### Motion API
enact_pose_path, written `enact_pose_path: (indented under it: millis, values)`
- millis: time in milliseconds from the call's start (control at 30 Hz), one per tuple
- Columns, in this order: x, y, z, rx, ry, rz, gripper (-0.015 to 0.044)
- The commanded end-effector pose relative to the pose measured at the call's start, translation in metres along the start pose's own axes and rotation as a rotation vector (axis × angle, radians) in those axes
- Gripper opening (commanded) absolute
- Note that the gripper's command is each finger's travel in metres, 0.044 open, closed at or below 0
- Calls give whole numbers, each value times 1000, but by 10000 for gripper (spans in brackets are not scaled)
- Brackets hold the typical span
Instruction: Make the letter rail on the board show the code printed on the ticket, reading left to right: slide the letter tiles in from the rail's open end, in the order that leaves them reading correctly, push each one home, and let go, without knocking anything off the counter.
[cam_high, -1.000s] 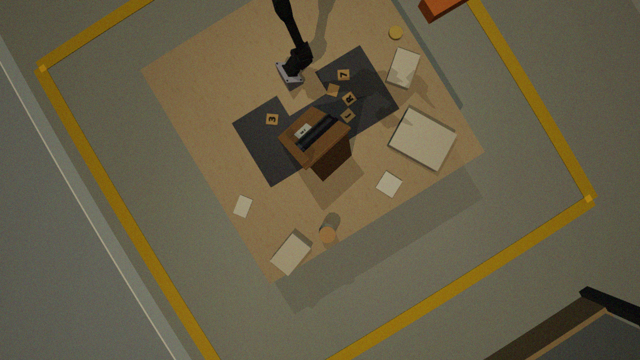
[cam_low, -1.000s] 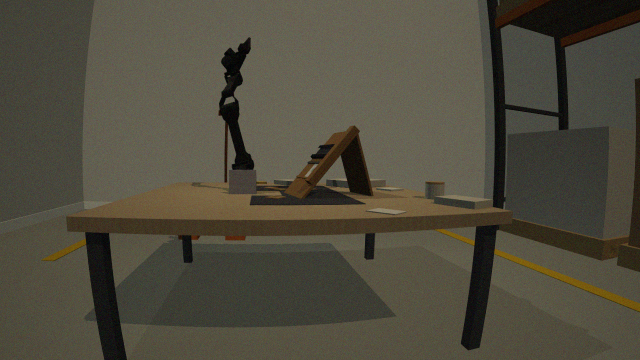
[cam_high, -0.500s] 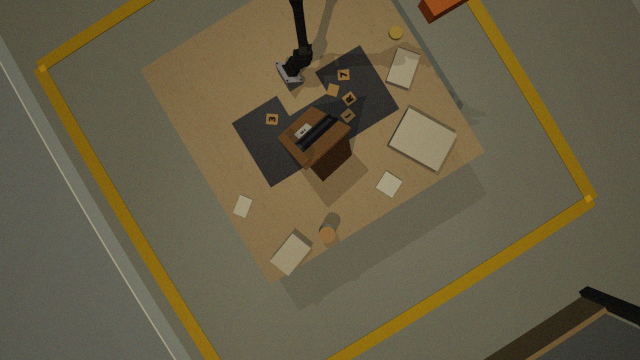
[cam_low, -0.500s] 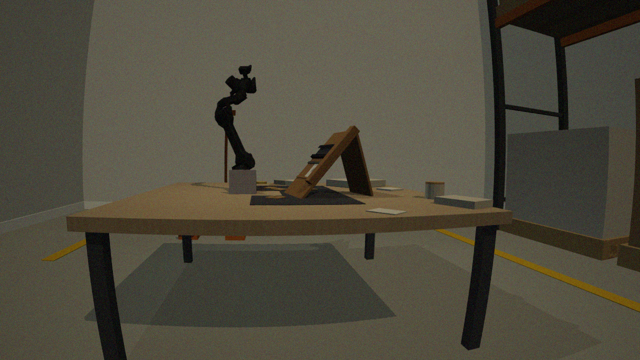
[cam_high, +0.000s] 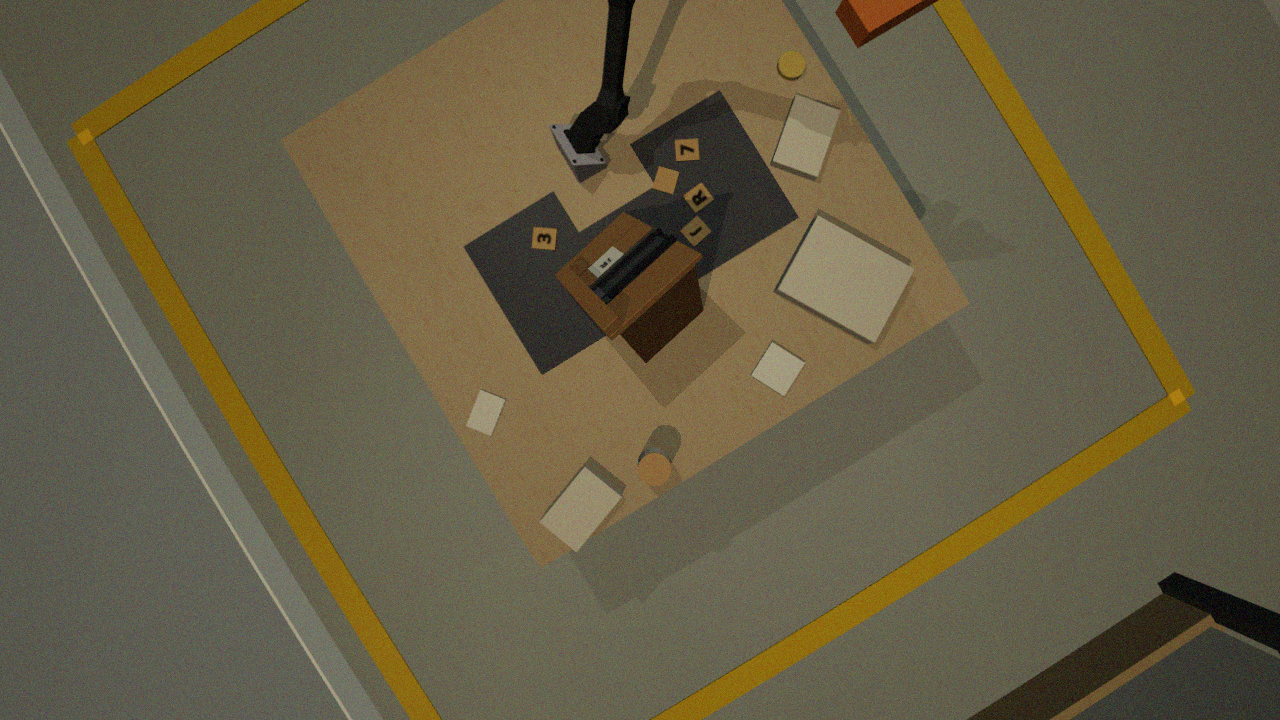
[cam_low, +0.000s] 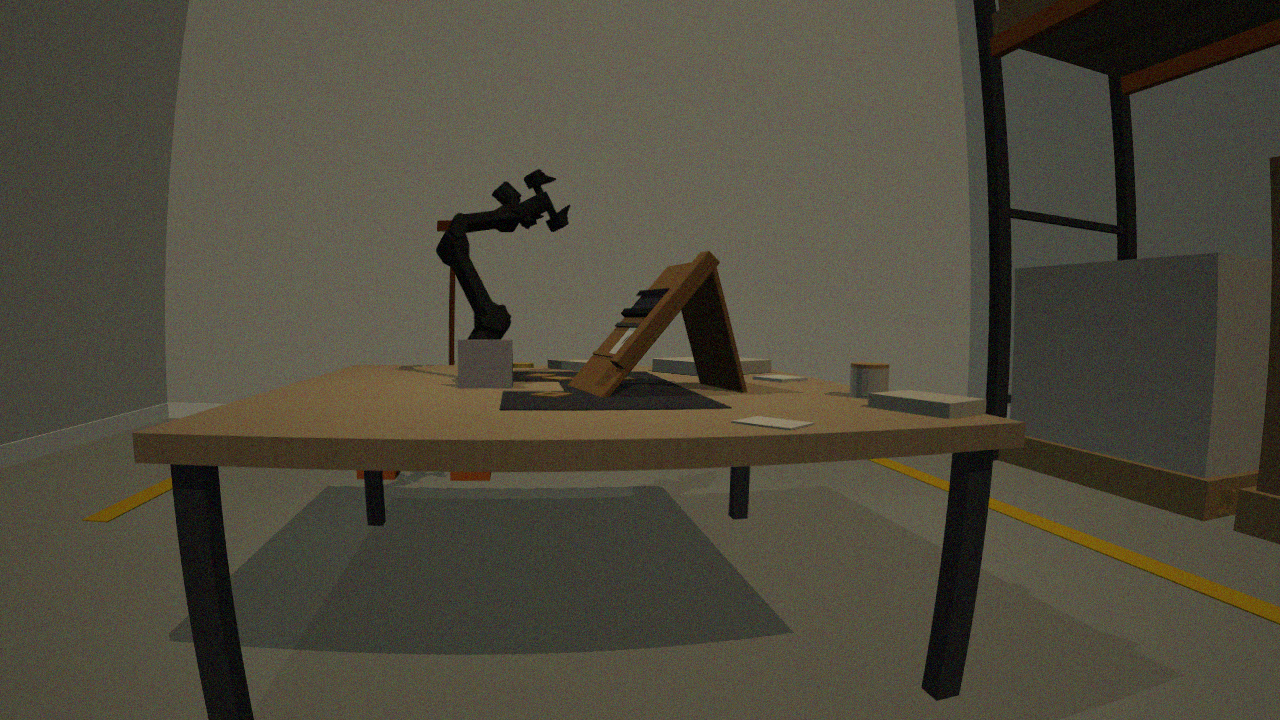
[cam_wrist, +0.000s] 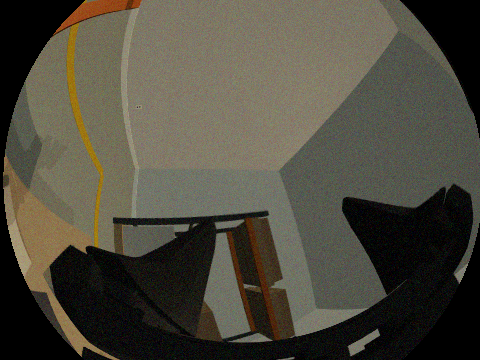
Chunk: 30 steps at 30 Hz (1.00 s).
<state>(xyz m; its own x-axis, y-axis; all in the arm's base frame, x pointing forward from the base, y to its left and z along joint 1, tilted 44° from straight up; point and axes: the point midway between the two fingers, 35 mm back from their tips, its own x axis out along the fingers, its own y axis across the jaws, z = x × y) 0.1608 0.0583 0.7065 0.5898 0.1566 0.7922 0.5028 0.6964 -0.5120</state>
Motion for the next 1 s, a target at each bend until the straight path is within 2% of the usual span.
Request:
enact_pose_path:
  millis: [0,233,500,733,967]
  values:
    - [10,46,-34,-110,64,123,440]
    - [12,115,-117,-256,208,345,440]
    - [-17,165,-227,-343,403,585,440]
    - [-67,187,-322,-349,589,774,440]
    - [-148,200,-420,-289,795,960,440]
